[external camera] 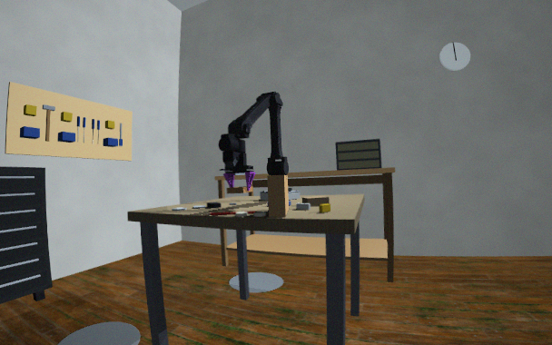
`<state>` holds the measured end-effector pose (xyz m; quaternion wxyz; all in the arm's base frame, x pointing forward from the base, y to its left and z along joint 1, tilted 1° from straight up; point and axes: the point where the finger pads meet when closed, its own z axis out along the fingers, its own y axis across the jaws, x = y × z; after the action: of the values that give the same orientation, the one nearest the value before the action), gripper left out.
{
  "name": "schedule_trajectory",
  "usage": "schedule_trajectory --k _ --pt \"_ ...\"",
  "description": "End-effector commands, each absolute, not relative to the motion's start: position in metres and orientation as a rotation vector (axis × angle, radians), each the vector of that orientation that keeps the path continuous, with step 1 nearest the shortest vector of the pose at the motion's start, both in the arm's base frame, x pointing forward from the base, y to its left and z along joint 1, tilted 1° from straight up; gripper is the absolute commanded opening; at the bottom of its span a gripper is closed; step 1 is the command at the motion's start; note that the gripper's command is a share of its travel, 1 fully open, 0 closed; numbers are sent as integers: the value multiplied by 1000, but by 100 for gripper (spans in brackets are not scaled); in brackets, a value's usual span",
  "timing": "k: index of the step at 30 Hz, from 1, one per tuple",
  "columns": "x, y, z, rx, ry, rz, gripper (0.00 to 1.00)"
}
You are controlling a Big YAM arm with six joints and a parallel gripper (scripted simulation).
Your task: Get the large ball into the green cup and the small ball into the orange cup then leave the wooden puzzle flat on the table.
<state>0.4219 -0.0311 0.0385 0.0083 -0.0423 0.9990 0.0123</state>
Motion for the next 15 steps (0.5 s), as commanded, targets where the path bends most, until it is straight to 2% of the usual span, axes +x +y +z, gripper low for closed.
schedule_trajectory --k 1,15 --pt "448 -38 67 -127 3031 28 69" --pt "448 -31 67 -127 3036 9 69"
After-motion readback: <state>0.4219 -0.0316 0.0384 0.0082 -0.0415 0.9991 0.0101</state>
